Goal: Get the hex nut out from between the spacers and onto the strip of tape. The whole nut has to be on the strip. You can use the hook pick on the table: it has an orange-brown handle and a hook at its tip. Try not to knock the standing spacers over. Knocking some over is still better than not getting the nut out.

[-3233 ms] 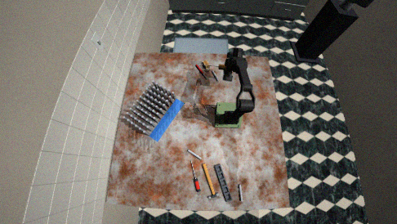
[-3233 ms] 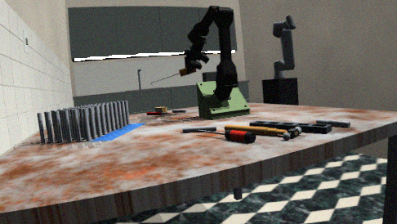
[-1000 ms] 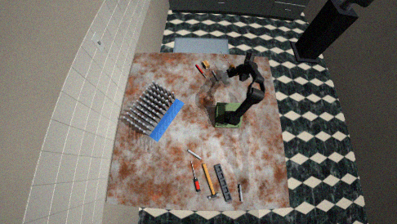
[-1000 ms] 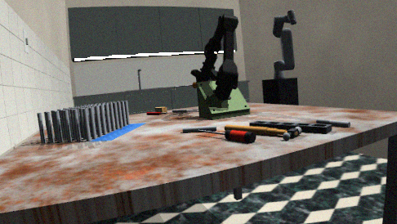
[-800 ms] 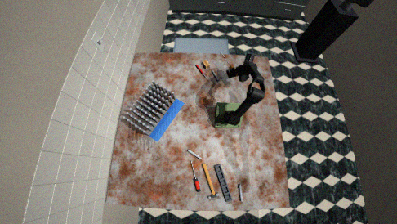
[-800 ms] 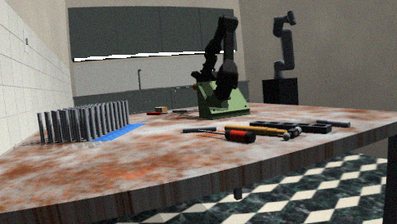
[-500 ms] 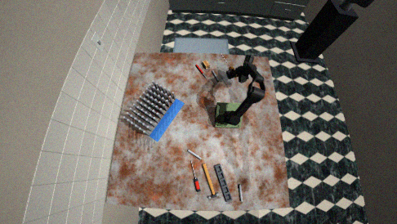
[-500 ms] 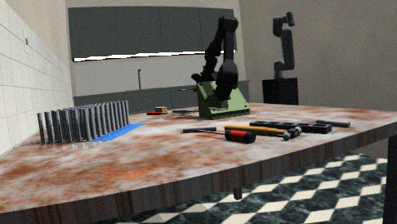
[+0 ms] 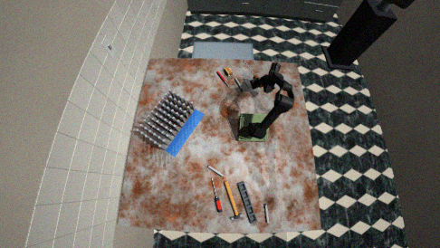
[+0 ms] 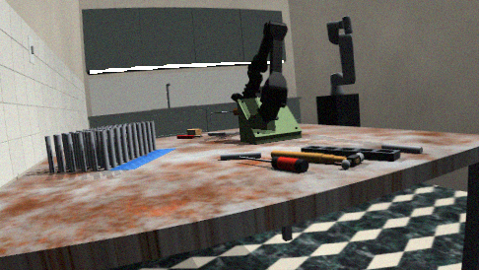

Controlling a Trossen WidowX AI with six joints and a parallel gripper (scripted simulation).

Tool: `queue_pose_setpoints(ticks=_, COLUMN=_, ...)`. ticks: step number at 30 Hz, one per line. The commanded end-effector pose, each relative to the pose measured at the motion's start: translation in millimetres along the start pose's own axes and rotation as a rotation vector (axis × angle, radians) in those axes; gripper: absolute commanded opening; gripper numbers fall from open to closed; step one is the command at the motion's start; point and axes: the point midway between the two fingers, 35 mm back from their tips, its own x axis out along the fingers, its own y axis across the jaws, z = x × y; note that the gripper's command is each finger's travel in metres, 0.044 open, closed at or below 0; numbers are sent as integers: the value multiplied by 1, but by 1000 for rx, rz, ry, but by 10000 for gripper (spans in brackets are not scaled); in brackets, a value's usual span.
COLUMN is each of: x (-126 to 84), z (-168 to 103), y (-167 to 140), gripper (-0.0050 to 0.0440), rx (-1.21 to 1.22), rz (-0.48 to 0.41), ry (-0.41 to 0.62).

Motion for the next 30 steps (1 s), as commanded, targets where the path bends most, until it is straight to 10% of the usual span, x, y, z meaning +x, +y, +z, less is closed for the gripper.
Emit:
queue_pose_setpoints(ticks=1, x=2, z=0, y=3, gripper=-50, rx=-8, rz=11, ry=11)
queue_pose_setpoints(ticks=30, x=35, z=24, y=0, gripper=-50, rx=-8, rz=10, ry=10)
